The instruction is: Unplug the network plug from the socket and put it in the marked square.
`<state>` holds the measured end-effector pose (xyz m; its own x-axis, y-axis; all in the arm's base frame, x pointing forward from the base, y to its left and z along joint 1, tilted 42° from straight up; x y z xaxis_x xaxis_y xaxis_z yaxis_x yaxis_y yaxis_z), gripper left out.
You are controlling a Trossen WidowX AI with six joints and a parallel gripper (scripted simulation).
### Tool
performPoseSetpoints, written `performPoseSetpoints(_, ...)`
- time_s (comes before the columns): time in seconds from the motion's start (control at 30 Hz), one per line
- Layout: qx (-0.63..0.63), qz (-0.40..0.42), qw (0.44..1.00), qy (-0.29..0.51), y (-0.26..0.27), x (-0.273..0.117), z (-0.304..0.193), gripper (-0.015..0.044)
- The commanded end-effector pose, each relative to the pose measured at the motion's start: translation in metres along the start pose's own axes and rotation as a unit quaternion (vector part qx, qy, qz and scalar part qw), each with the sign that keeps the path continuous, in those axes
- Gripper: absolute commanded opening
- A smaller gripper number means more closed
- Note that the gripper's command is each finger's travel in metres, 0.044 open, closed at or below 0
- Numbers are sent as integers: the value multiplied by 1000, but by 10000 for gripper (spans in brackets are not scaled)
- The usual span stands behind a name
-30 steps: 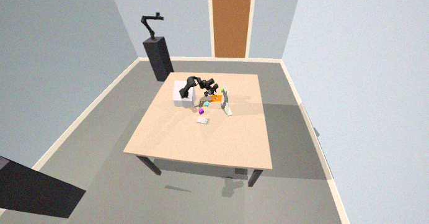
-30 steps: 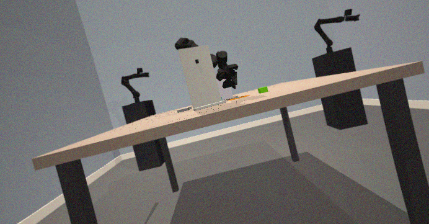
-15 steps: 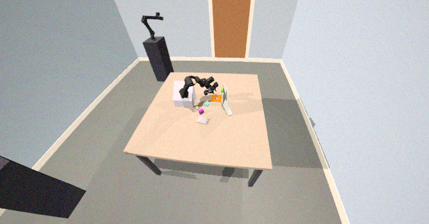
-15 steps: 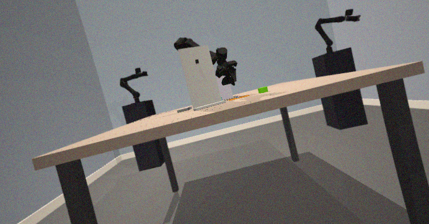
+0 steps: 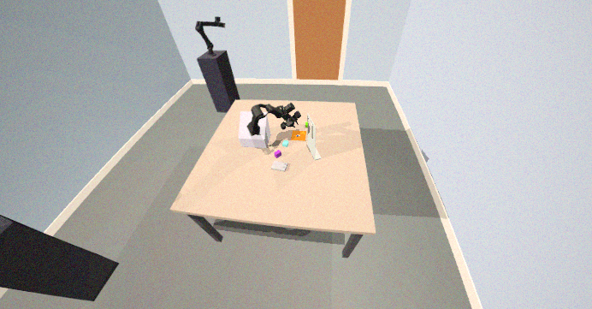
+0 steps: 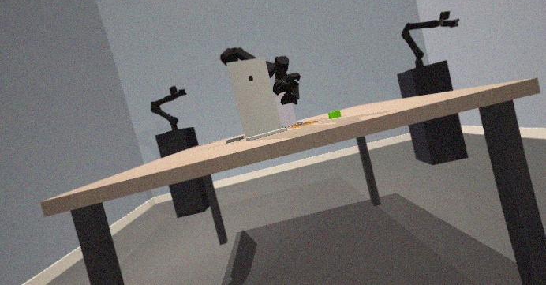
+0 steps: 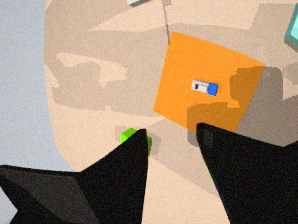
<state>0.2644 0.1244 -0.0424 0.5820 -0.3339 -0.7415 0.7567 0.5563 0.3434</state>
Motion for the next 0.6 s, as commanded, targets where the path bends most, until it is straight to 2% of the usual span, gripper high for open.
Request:
performPoseSetpoints(0.0, 4, 3, 1000, -2, 4, -5, 1, 156)
performPoseSetpoints(0.2, 0, 0, 1000, 0, 5, -8, -1, 156)
performPoseSetpoints(0.57, 2, 0, 1000, 1, 34, -41, -8, 156)
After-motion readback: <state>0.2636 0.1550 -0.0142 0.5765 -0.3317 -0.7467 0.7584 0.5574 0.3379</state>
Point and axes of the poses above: the point midway between the two fingers, 35 mm back from their tips, its own x axis out along the fingers, its own y axis across the jaws, z = x × y, the point moved 4 cm from there along -x, back along the fingers, and after that the axes turned 9 degrees about x, right-handed, at the moved point
